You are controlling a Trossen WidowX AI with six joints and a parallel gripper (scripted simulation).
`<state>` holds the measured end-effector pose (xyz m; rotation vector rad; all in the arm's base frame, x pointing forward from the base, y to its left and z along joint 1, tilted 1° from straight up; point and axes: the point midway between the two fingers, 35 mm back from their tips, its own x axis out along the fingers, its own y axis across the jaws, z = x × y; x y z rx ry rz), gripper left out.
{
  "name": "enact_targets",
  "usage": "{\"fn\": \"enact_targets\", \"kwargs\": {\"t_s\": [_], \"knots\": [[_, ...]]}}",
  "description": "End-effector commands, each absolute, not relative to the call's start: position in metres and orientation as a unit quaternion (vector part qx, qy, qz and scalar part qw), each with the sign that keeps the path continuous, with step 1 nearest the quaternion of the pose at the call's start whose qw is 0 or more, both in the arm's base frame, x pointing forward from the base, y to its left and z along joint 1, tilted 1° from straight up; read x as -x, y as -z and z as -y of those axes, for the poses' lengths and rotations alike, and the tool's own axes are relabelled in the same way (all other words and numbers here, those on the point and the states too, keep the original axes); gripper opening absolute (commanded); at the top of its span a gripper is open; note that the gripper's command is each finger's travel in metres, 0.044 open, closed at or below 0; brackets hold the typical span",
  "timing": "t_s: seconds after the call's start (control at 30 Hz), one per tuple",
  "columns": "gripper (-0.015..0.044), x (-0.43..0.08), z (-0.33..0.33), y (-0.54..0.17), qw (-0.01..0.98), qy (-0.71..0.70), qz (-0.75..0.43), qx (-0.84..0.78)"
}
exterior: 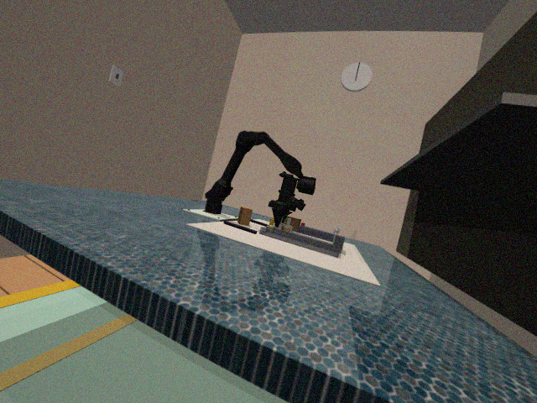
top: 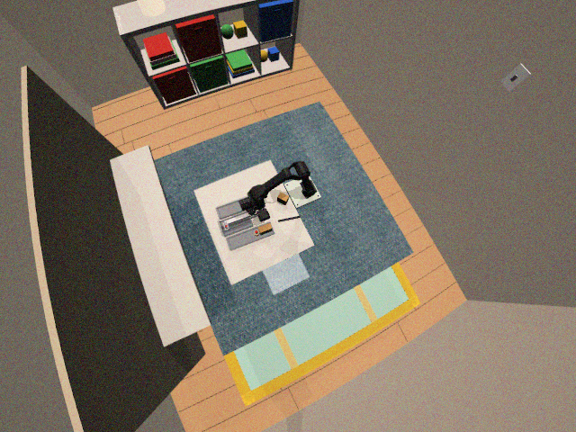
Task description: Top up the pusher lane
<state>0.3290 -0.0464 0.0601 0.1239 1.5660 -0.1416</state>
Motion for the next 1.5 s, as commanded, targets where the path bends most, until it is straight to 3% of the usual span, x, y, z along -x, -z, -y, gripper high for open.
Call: {"fn": "enact_targets", "kwargs": {"t_s": [0.0, 1.47], "knots": [[0.0000, -0.3321, 0.0478, -0.0600, 0.711, 0.064, -0.699, -0.052], [0.0000, -0.3229, 0.0457, -0.0589, 0.710, 0.064, -0.699, -0.052]]}}
